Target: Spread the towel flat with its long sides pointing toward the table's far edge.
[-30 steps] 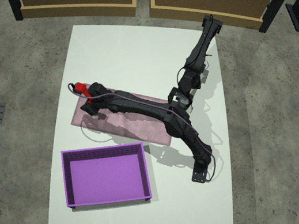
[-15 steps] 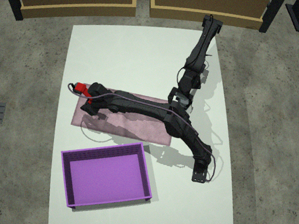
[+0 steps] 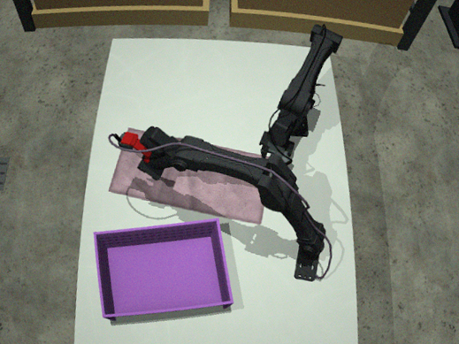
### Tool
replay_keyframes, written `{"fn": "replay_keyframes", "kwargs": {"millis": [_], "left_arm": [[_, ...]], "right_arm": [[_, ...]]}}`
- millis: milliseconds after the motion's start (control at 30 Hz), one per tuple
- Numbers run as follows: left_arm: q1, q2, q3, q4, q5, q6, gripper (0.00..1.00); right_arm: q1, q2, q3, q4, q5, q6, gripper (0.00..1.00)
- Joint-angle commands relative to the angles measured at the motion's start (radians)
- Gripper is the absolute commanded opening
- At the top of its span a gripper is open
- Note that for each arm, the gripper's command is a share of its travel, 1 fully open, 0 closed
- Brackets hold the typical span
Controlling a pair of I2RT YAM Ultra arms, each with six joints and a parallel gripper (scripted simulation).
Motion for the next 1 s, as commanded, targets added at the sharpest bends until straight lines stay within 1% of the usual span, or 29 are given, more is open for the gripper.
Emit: {"fn": "replay_keyframes", "kwargs": {"millis": [0, 133, 200, 233, 267, 333, 367, 433, 467, 700, 767, 800, 967], "left_arm": [[-0.013, -0.061, -0.003, -0.18, -0.001, -0.061, 0.34], [-0.01, -0.078, -0.012, -0.329, 0.01, -0.109, 0.34], [-0.01, -0.078, -0.012, -0.329, 0.01, -0.109, 0.34], [-0.01, -0.07, -0.009, -0.378, 0.016, -0.12, 0.34], [-0.011, -0.083, -0.01, -0.41, 0.019, -0.13, 0.34], [-0.011, -0.087, -0.011, -0.474, 0.026, -0.151, 0.34], [-0.01, -0.088, -0.013, -0.506, 0.03, -0.161, 0.34], [-0.007, -0.09, -0.017, -0.568, 0.04, -0.181, 0.34], [-0.011, -0.108, -0.053, -0.566, 0.043, -0.183, 0.34], [-0.027, -0.33, -0.433, -0.405, 0.041, -0.191, 0.34], [-0.027, -0.33, -0.433, -0.405, 0.041, -0.191, 0.34], [-0.031, -0.374, -0.492, -0.381, 0.037, -0.195, 0.34], [-0.042, -0.512, -0.697, -0.319, 0.03, -0.207, 0.34]], "right_arm": [[-0.018, 0.025, -0.034, -0.087, 0.003, -0.102, 0.34], [-0.027, 0.064, -0.073, -0.128, 0.022, -0.177, 0.34], [-0.027, 0.064, -0.073, -0.128, 0.022, -0.177, 0.34], [-0.005, 0.086, -0.029, -0.134, 0.034, -0.192, 0.34], [-0.001, 0.107, -0.01, -0.154, 0.04, -0.2, 0.34], [0.0, 0.109, -0.009, -0.155, 0.041, -0.2, 0.34], [-0.008, 0.084, -0.008, -0.156, 0.042, -0.199, 0.34], [-0.011, 0.074, -0.008, -0.156, 0.042, -0.2, 0.34], [-0.011, 0.074, -0.008, -0.156, 0.038, -0.2, 0.34], [-0.012, 0.073, -0.008, -0.151, 0.035, -0.201, 0.34], [-0.012, 0.073, -0.008, -0.151, 0.035, -0.201, 0.34], [-0.012, 0.073, -0.008, -0.151, 0.034, -0.198, 0.34], [-0.012, 0.073, -0.008, -0.151, 0.034, -0.198, 0.34]]}}
